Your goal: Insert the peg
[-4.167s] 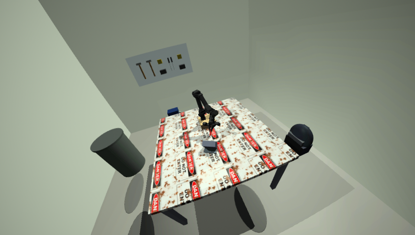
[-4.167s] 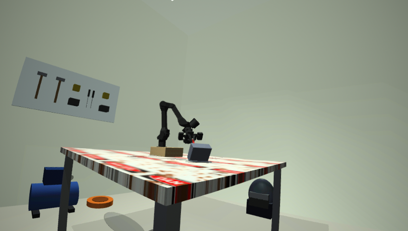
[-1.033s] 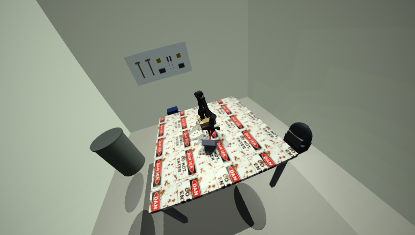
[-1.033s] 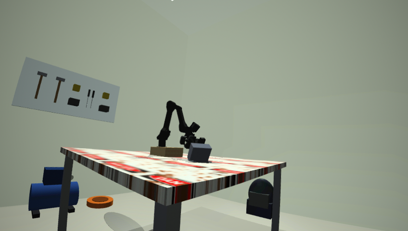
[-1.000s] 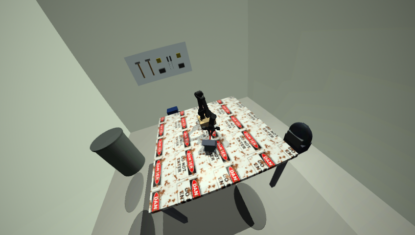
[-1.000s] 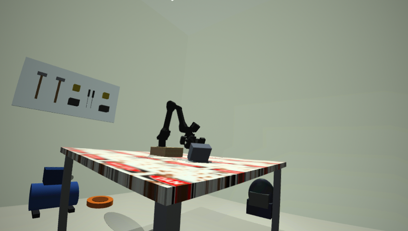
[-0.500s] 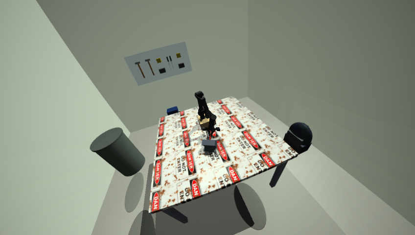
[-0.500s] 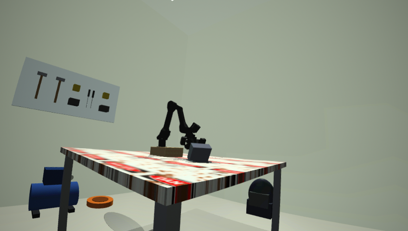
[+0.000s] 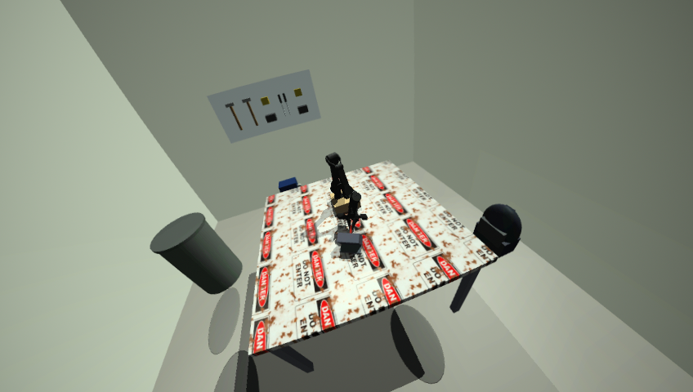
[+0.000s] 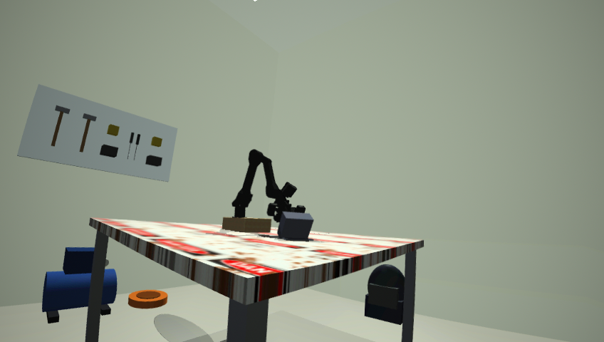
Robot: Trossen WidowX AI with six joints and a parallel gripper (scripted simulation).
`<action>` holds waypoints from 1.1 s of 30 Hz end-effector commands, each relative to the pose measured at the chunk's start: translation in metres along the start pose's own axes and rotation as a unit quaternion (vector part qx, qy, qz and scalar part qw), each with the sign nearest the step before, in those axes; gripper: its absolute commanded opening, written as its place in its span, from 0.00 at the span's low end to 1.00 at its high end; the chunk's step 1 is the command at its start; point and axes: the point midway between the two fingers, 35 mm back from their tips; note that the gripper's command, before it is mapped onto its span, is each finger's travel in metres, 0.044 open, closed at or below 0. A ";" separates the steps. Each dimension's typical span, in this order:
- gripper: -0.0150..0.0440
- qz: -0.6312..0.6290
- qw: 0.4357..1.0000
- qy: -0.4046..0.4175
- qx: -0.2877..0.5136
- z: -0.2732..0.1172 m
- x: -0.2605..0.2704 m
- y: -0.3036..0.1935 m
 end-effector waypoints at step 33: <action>0.25 -0.001 1.000 0.001 0.000 0.013 -0.001 0.000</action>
Point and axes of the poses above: the point midway between the two fingers, 35 mm back from their tips, its own z axis out along the fingers, its own x axis across the jaws, y = z × x, and after that the axes turned 13 degrees about z, right-handed
